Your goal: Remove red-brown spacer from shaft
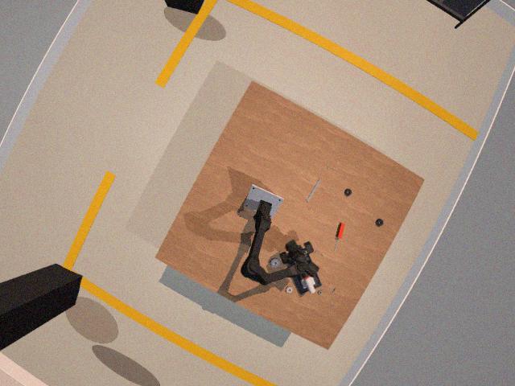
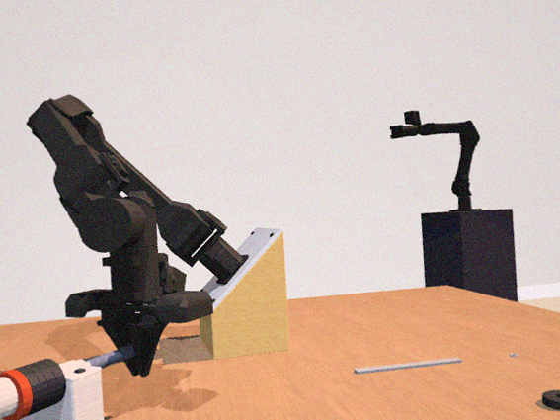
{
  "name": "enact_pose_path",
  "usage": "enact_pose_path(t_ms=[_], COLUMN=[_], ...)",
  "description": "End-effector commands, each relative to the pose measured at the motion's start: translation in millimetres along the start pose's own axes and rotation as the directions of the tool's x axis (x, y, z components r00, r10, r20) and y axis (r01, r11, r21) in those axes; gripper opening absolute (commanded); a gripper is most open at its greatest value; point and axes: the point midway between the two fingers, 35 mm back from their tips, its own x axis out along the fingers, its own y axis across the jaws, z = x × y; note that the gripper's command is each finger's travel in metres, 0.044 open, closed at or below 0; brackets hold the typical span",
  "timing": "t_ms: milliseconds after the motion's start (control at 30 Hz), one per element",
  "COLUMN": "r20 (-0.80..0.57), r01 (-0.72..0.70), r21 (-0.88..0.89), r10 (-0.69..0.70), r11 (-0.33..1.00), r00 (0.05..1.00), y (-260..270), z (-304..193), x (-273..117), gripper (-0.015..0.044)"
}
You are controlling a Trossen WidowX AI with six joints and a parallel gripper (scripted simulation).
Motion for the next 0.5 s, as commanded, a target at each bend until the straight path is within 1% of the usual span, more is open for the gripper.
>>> enact_pose_path(t_ms=[0, 467], r20=[0.002, 0.002], r01=[0.0, 0.0], r21=[0.002, 0.002], r10=[0.0, 0.0], r11=[1.0, 1.0], r00=[1.0, 1.0], y=[-0.2, -0.2], z=[1.6, 3.0], x=[0.1, 0.1], gripper=[0.0, 0.0])
